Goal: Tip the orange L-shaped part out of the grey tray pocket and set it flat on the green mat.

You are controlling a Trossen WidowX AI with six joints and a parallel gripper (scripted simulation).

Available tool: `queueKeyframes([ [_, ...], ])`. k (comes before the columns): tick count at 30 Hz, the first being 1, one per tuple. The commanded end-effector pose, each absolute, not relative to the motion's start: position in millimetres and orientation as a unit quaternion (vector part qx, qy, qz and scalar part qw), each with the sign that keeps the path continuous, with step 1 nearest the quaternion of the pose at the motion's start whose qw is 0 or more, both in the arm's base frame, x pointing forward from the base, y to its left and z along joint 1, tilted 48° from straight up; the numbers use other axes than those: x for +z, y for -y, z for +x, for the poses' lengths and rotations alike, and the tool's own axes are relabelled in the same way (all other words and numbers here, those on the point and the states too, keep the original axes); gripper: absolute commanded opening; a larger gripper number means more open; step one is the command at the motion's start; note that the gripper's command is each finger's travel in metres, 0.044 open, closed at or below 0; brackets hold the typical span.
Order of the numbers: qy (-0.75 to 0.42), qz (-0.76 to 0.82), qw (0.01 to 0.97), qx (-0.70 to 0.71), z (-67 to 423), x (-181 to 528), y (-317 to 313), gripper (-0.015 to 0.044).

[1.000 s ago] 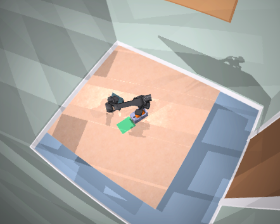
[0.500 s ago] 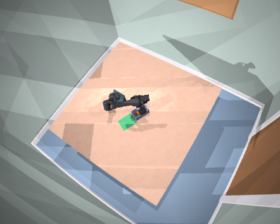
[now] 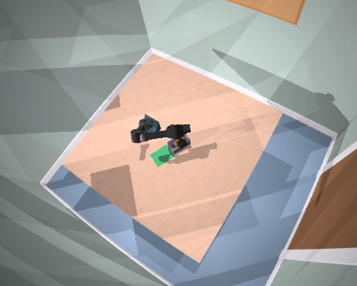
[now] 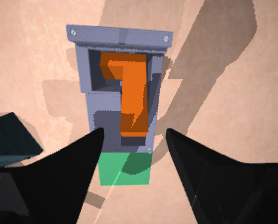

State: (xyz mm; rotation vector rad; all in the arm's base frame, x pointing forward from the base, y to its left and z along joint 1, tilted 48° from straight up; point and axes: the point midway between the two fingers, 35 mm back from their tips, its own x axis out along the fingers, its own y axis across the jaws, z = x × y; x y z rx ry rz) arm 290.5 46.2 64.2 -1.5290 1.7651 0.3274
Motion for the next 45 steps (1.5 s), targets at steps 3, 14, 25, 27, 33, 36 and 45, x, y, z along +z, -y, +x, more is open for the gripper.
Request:
queueKeyframes([
  [3, -0.689, -0.602, 0.381, 0.129, 291.4, 58.7, -40.7, 0.028],
  [14, -0.689, -0.603, 0.381, 0.128, 292.1, 46.5, -27.6, 0.028],
  [25, -0.689, -0.603, 0.381, 0.128, 291.7, 34.8, -14.3, 0.028],
  [27, -0.689, -0.603, 0.381, 0.128, 291.5, 33.0, -12.1, 0.028],
  [33, -0.691, -0.6, 0.382, 0.128, 291.5, 34.7, -14.5, 0.0149],
  [36, -0.691, -0.6, 0.382, 0.128, 291.5, 34.7, -14.5, 0.0129],
  [45, -0.691, -0.6, 0.382, 0.128, 291.5, 34.7, -14.5, 0.003],
])
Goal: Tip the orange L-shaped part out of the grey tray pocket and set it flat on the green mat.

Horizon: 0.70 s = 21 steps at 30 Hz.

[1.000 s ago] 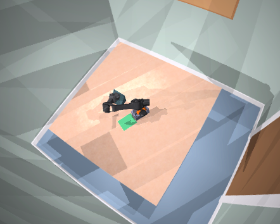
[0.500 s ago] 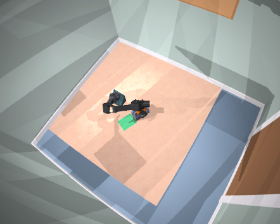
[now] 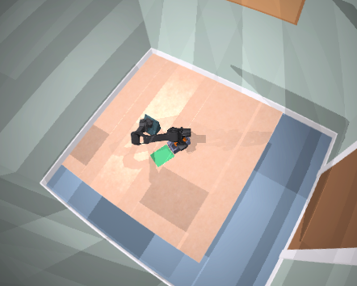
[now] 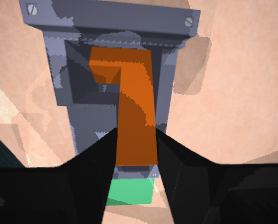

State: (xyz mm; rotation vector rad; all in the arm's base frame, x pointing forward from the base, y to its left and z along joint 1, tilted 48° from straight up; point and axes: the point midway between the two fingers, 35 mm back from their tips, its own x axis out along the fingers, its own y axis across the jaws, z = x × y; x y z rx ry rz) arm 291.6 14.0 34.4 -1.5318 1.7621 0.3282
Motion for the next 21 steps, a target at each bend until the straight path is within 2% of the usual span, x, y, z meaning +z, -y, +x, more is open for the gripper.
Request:
queueKeyframes([
  [1, -0.691, -0.6, 0.382, 0.128, 291.5, 34.7, -14.5, 0.0003],
  [21, -0.69, -0.602, 0.381, 0.128, 291.3, 48.8, -29.7, 0.0],
])
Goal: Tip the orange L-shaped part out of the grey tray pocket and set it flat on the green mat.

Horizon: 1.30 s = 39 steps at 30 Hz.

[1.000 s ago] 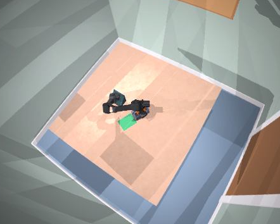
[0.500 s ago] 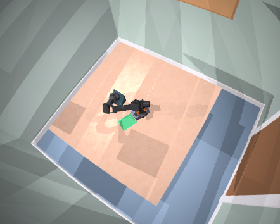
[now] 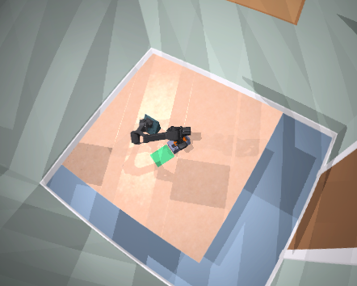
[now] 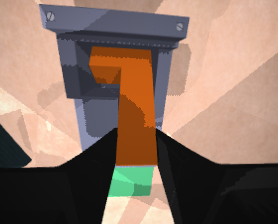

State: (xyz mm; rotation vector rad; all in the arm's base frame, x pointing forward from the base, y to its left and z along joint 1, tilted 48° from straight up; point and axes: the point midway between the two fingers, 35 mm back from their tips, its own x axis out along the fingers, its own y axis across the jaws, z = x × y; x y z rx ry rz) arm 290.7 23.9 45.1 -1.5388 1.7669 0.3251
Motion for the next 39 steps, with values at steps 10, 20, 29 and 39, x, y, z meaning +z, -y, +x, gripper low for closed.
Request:
queueKeyframes([
  [10, -0.689, -0.602, 0.381, 0.128, 291.1, 59.3, -41.2, 0.0],
  [20, -0.689, -0.602, 0.381, 0.129, 290.8, 69.9, -52.6, 0.0],
  [29, -0.689, -0.602, 0.381, 0.129, 290.5, 79.1, -62.7, 0.0],
  [39, -0.69, -0.602, 0.381, 0.129, 290.2, 89.7, -74.3, 0.0],
])
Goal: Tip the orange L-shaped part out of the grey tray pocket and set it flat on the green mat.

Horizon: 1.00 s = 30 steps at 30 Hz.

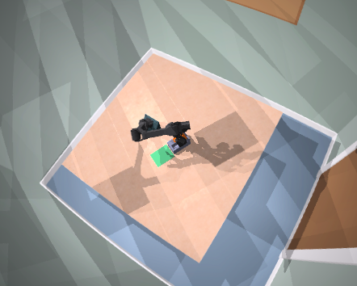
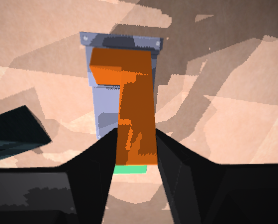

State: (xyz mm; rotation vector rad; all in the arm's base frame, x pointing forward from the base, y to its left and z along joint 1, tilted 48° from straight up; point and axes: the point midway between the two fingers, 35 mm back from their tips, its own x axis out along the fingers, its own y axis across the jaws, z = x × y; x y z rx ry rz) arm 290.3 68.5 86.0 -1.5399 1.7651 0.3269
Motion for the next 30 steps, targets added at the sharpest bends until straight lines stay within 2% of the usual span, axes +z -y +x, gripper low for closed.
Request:
queueKeyframes([
  [1, -0.69, -0.602, 0.381, 0.129, 290.2, 90.8, -75.4, 0.0],
  [13, -0.69, -0.602, 0.381, 0.129, 288.3, 96.1, -75.4, 0.0],
  [30, -0.69, -0.603, 0.379, 0.129, 259.8, 135.9, -32.5, 0.0],
])
